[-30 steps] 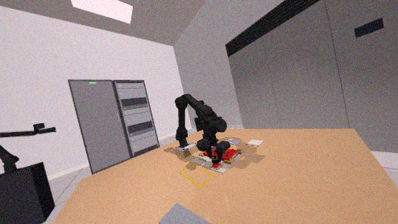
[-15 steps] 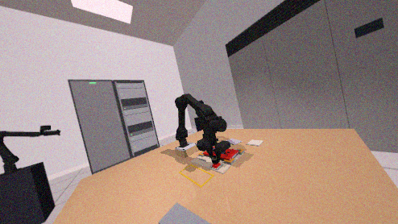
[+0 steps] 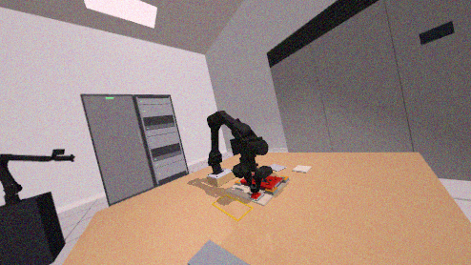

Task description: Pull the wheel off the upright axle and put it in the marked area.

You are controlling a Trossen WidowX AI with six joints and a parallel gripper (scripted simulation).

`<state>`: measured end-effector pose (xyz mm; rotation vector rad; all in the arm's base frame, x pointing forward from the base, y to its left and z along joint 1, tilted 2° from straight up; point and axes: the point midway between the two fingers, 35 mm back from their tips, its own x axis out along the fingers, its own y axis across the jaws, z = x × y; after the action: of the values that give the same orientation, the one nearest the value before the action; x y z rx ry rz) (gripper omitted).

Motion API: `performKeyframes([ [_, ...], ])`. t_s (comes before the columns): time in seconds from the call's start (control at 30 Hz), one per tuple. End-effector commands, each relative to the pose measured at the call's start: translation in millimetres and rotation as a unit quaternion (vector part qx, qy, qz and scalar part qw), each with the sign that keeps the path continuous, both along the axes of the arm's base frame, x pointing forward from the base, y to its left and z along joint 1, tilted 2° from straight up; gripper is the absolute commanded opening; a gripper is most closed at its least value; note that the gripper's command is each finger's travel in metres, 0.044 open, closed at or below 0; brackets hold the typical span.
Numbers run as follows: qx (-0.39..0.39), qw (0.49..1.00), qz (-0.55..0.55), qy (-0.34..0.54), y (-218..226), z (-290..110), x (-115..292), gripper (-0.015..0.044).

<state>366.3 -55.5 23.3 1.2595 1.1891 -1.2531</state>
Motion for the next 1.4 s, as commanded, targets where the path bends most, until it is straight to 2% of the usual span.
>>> performKeyframes([
  [0.0, 0.0, 1.0, 0.0, 0.0, -0.1, 2.2, 0.1, 0.0],
  [1.37, -0.001, 1.0, 0.001, -0.002, -0.2, 15.7, 0.6, 0.0],
])
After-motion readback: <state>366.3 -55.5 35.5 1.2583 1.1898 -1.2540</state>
